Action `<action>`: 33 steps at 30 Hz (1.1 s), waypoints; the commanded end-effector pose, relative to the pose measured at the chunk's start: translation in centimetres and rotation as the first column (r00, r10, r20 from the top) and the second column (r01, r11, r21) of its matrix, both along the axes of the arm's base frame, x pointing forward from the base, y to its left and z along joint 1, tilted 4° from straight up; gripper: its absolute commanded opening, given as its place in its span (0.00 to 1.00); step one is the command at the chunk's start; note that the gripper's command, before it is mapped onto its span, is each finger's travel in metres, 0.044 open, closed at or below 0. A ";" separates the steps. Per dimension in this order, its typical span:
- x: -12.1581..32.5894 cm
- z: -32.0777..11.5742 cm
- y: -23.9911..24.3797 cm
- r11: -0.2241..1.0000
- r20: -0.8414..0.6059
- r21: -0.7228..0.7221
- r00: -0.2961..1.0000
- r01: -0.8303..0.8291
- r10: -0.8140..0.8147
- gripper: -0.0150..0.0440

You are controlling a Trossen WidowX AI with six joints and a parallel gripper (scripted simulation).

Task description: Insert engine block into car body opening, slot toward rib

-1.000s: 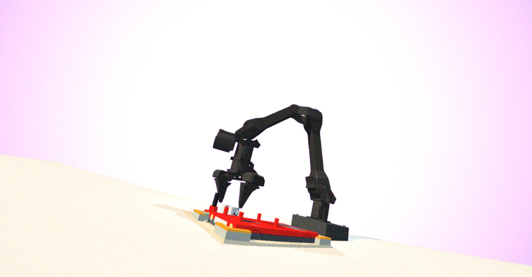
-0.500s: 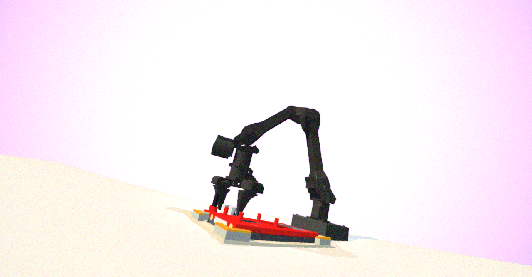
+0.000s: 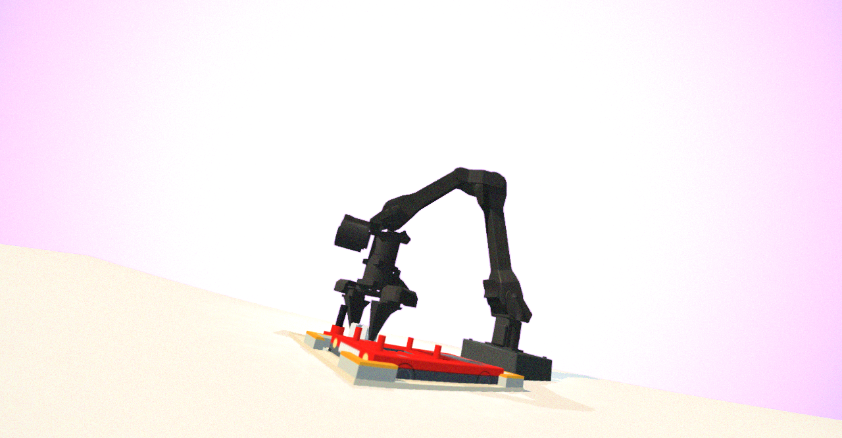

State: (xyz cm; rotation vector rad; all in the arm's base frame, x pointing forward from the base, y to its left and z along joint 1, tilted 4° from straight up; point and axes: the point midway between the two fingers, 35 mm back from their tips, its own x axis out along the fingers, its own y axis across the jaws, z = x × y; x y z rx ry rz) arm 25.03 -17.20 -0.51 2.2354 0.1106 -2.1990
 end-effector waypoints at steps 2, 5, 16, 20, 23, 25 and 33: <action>0.0 0.3 0.0 1.000 -0.004 -0.001 1.000 0.005 -0.005 0.38; 0.1 1.2 -0.1 1.000 -0.004 -0.001 1.000 0.005 -0.005 0.25; 0.5 4.5 -0.4 1.000 -0.004 -0.001 1.000 0.005 -0.005 0.25; 0.5 5.8 -0.4 1.000 -0.004 -0.001 1.000 0.005 -0.005 0.25; 0.5 6.7 -0.4 1.000 -0.004 -0.001 1.000 0.005 -0.005 0.25; 0.5 7.4 -0.4 1.000 -0.004 -0.001 1.000 0.005 -0.005 0.25; 0.3 9.9 -0.2 1.000 -0.003 -0.001 1.000 0.003 -0.003 0.25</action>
